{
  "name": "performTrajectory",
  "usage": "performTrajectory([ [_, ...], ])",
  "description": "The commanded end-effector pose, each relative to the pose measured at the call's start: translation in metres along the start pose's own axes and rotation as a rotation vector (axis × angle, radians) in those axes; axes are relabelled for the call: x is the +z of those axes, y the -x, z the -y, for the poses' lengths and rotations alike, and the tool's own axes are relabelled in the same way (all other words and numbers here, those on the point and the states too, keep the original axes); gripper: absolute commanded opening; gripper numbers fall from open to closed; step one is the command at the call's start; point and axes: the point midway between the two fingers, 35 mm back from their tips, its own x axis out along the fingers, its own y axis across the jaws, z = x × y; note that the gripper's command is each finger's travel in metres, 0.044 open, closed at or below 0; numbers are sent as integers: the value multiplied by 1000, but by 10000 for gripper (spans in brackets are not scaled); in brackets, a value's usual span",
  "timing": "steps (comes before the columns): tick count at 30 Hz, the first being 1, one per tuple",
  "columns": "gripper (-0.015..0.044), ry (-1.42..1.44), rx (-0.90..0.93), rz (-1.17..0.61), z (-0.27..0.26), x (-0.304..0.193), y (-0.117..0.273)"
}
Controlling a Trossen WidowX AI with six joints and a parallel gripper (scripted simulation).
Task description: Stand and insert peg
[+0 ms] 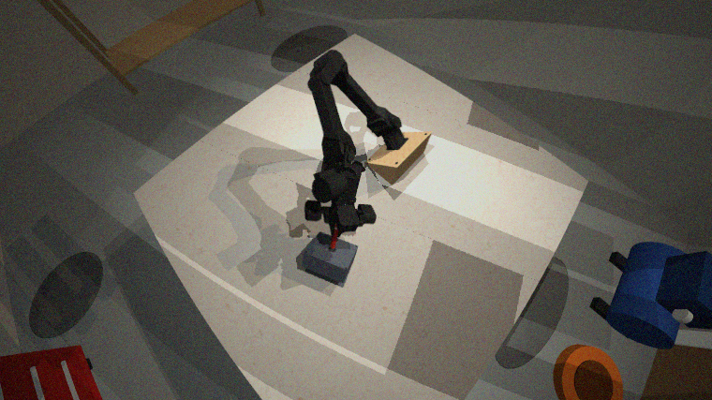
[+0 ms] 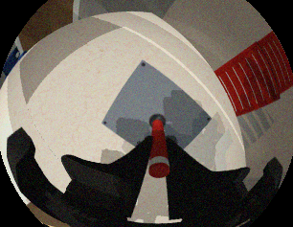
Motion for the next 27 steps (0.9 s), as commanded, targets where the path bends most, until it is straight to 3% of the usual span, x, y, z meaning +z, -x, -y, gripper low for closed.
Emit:
performTrajectory([
  [1, 0, 2, 1, 2, 0, 1, -3],
  [27, 0, 2, 0, 2, -1, 2, -20],
])
